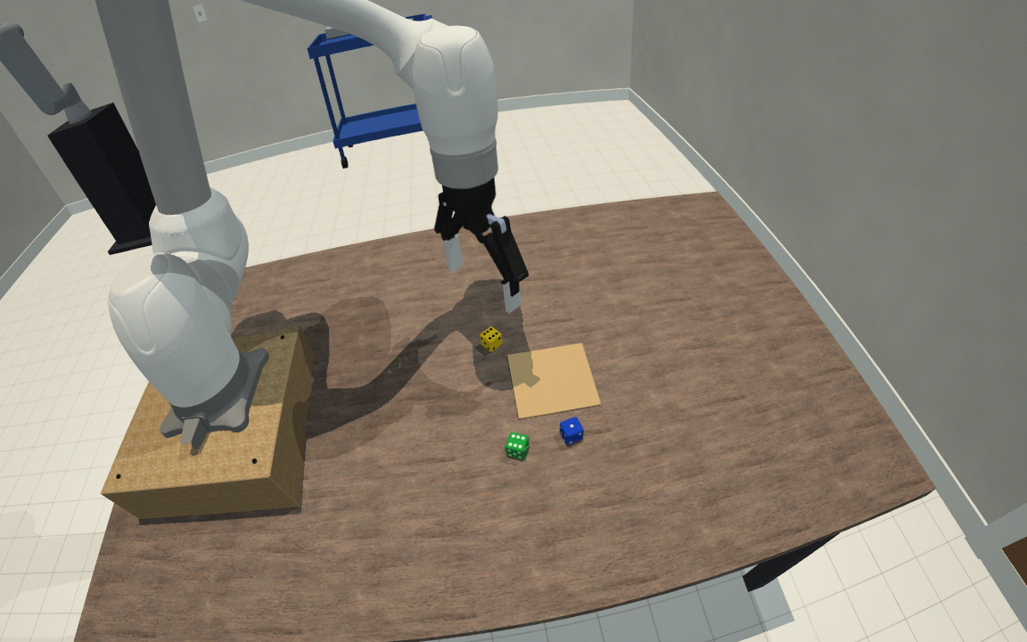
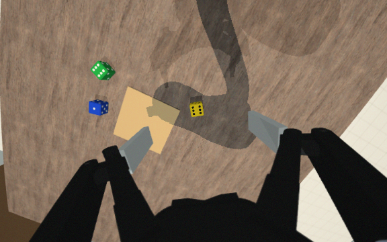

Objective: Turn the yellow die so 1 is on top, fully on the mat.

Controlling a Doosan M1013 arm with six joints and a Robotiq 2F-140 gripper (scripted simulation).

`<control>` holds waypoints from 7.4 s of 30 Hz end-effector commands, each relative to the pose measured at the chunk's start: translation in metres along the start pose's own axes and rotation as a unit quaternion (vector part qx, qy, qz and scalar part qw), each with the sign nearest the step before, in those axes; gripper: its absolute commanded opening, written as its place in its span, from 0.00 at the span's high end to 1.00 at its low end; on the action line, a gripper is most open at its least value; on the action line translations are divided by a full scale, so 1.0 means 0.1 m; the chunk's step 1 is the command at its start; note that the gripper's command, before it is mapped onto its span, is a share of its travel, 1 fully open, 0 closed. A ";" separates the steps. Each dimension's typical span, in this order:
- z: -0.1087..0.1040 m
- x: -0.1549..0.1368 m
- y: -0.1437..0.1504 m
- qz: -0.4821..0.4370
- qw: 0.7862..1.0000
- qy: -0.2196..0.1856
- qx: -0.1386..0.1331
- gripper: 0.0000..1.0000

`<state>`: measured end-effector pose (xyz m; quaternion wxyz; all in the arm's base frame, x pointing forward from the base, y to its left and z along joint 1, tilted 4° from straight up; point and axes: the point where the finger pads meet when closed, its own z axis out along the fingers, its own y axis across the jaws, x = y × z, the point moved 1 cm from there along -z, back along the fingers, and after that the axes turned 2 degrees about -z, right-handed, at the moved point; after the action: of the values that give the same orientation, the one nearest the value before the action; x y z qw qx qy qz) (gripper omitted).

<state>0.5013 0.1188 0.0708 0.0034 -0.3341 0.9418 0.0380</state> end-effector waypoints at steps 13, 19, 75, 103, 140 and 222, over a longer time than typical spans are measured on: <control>0.03 0.00 0.00 0.081 0.997 0.000 0.000 0.00; 0.08 0.00 0.00 0.192 0.981 0.000 0.000 0.00; 0.33 0.01 -0.01 0.707 0.707 0.000 -0.001 0.72; 0.34 0.01 -0.01 0.707 0.707 0.000 -0.001 0.72; 0.77 0.01 -0.01 0.707 0.707 0.000 0.000 0.72; 1.17 0.00 -0.01 0.707 0.707 0.000 0.000 0.72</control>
<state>0.4992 0.1265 -0.0447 -0.0246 0.4295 0.9023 0.0295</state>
